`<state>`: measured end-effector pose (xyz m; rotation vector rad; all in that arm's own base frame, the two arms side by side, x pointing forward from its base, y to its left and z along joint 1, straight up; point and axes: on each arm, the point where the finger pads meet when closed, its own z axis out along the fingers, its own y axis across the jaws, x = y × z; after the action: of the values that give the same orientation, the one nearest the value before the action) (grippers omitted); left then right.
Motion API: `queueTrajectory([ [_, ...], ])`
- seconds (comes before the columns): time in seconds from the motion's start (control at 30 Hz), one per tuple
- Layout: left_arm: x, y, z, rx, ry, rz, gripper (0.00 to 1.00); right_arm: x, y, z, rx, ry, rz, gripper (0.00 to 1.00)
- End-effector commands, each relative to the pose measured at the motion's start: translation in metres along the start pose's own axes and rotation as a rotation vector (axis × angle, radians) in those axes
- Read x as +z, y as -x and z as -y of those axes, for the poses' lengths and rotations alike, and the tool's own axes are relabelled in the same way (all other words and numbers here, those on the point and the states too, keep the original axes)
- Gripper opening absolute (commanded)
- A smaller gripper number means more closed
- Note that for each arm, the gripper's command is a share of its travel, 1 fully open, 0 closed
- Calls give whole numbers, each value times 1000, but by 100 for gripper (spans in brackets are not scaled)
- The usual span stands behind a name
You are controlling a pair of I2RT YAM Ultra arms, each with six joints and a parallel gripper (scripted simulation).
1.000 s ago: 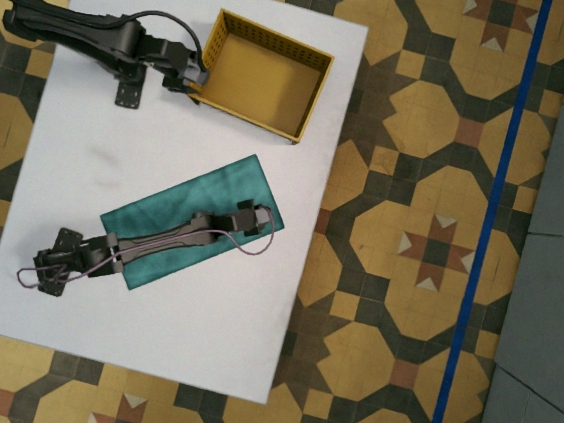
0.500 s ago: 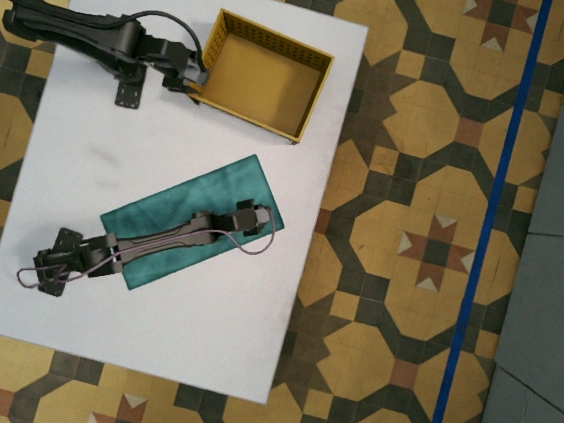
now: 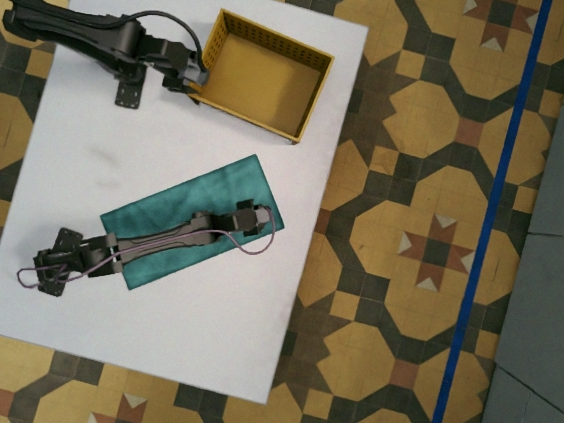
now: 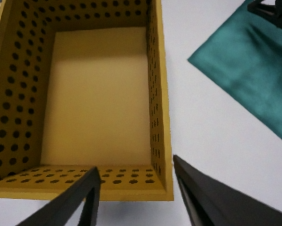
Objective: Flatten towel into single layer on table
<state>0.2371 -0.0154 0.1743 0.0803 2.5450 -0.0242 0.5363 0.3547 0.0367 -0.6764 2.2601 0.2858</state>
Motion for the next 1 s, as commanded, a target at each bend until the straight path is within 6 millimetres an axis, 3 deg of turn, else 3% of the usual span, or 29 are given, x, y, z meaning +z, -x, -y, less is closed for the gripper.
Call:
queueTrajectory([
  [0.0, -9, 16, -1, 1, -3, 49, 64, -20, 39, -3, -9, 12, 80, 15],
  [0.3, -9, 16, -1, 1, -3, 49, 64, -20, 39, -3, -9, 12, 80, 15],
  [0.33, -9, 16, -1, 1, -3, 49, 64, 13, -9, -3, -9, 12, 20, 15],
  [0.43, -9, 16, -1, 1, -3, 49, 64, 13, -6, -3, -9, 12, 25, 15],
  [0.47, -9, 16, -1, 1, -3, 49, 64, 11, 1, -3, -9, 12, 39, 15],
  [0.5, -9, 16, -1, 1, -3, 49, 64, -3, 20, -3, -9, 12, 78, 15],
  [0.57, -9, 16, -1, 1, -3, 49, 64, -3, 20, -3, -9, 12, 78, 15],
  [0.6, -9, 16, -1, 1, -3, 49, 64, 20, -16, -3, -9, 12, 20, 15],
  [0.77, -9, 16, -1, 1, -3, 49, 64, 27, -23, -3, -9, 12, 20, 15],
  [0.8, -9, 16, -1, 1, -3, 49, 64, 18, -7, -1, -3, 3, 46, 15],
  [0.83, -9, 16, -1, 1, -3, 49, 64, 22, -19, -3, -9, 12, 16, 15],
  [0.97, -9, 16, -1, 1, -3, 49, 64, 22, -19, -3, -9, 12, 16, 15],
])
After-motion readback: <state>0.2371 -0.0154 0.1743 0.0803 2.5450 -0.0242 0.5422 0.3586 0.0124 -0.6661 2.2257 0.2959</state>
